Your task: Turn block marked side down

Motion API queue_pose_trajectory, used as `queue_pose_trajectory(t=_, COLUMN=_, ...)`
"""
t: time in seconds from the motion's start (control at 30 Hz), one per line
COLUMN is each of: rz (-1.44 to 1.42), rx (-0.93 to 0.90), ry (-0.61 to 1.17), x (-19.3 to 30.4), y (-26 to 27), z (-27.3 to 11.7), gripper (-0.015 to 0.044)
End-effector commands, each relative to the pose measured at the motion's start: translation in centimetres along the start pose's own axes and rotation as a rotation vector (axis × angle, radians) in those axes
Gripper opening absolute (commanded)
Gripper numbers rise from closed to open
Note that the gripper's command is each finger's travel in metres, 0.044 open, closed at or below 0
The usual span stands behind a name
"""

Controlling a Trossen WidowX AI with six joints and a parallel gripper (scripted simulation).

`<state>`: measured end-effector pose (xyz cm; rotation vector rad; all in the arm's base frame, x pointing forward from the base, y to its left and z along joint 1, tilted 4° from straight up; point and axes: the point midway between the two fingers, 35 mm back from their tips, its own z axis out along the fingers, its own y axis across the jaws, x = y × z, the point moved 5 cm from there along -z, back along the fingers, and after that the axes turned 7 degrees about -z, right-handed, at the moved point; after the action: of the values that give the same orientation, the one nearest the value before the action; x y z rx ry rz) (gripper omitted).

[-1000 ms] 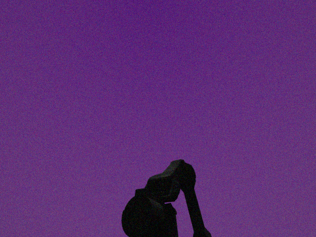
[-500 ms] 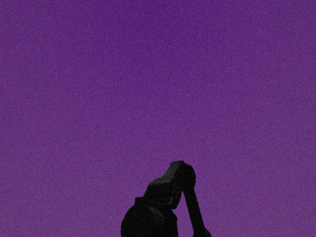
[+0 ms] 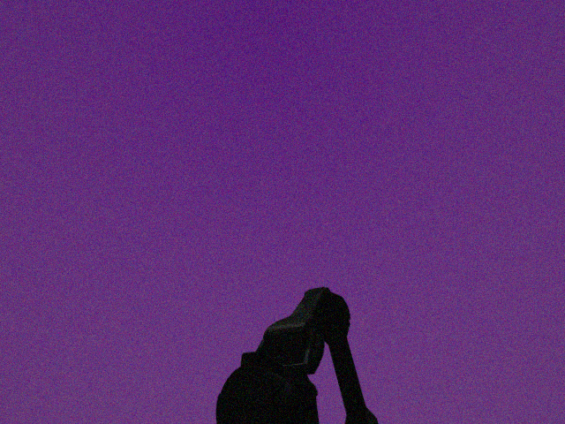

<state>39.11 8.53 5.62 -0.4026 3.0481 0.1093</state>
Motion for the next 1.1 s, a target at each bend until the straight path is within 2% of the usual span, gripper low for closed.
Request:
queue_pose_trajectory(t=0.0, rz=0.005, rx=0.001, ry=-0.001, x=0.0, y=0.0, z=0.0, gripper=0.0078)
queue_pose_trajectory(t=0.07, rz=0.005, rx=0.001, ry=-0.001, x=0.0, y=0.0, z=0.0, gripper=0.0064)
queue_pose_trajectory(t=0.17, rz=0.005, rx=0.001, ry=-0.001, x=-0.1, y=0.0, z=-1.5, gripper=0.0000)
queue_pose_trajectory(t=0.23, rz=0.005, rx=0.001, ry=-0.001, x=0.0, y=0.0, z=-2.8, gripper=0.0000)
queue_pose_trajectory(t=0.43, rz=0.005, rx=0.003, ry=-0.011, x=0.0, y=0.0, z=-2.9, gripper=0.0000)
queue_pose_trajectory(t=1.07, rz=0.002, rx=0.040, ry=-0.279, x=1.0, y=0.2, z=-1.7, gripper=0.0000)
